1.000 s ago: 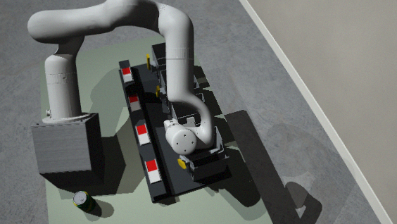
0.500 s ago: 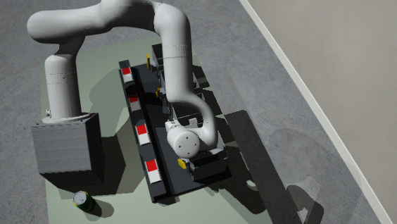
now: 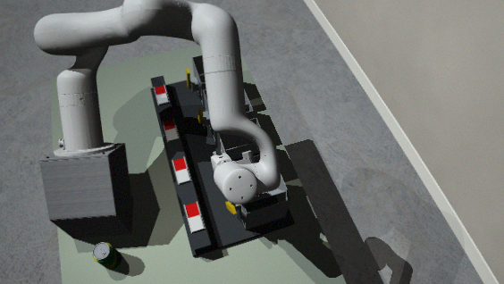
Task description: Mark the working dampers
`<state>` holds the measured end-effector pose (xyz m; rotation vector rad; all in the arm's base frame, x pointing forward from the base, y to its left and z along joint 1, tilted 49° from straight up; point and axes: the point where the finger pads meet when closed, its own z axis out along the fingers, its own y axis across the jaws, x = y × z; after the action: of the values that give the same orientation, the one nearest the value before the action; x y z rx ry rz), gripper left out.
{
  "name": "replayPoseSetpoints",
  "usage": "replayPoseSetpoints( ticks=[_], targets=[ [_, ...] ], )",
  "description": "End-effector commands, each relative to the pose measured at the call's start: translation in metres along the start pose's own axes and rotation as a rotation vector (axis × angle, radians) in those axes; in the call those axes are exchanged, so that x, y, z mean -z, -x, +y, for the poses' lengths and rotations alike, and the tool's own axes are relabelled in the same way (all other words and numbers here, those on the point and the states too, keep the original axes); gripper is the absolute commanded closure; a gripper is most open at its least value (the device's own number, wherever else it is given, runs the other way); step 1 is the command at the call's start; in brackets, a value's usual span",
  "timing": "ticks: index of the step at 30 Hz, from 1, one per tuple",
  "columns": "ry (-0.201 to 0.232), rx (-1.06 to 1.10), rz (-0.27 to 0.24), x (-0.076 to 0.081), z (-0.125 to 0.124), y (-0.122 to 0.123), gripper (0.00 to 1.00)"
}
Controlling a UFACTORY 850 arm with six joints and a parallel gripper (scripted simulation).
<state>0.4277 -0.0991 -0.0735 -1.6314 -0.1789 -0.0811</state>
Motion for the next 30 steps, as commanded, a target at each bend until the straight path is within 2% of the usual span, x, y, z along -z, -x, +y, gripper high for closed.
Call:
replayPoseSetpoints(
  ticks=[1,3,5,6,8,10,18,20,21,25,27,30],
  targets=[
    [0.003,0.002,0.001,0.002,-0.001,-0.001,0.61],
    [0.003,0.002,0.001,0.002,-0.001,-0.001,0.61],
    [0.037,0.001,0.001,0.001,-0.006,-0.007,0.61],
    [0.076,0.001,0.001,0.000,-0.013,-0.013,0.61],
    [0.187,0.001,0.002,-0.003,-0.034,-0.032,0.61],
    [0.227,0.001,0.002,-0.004,-0.041,-0.039,0.61],
    [0.456,0.002,0.005,-0.012,-0.084,-0.079,0.61],
    [0.456,0.002,0.005,-0.012,-0.084,-0.079,0.61],
    [0.527,0.003,0.006,-0.014,-0.098,-0.091,0.61],
    [0.636,0.004,0.008,-0.018,-0.119,-0.110,0.61],
    [0.661,0.005,0.010,-0.019,-0.124,-0.114,0.61],
    [0.662,0.005,0.010,-0.019,-0.124,-0.115,0.61]
  ],
)
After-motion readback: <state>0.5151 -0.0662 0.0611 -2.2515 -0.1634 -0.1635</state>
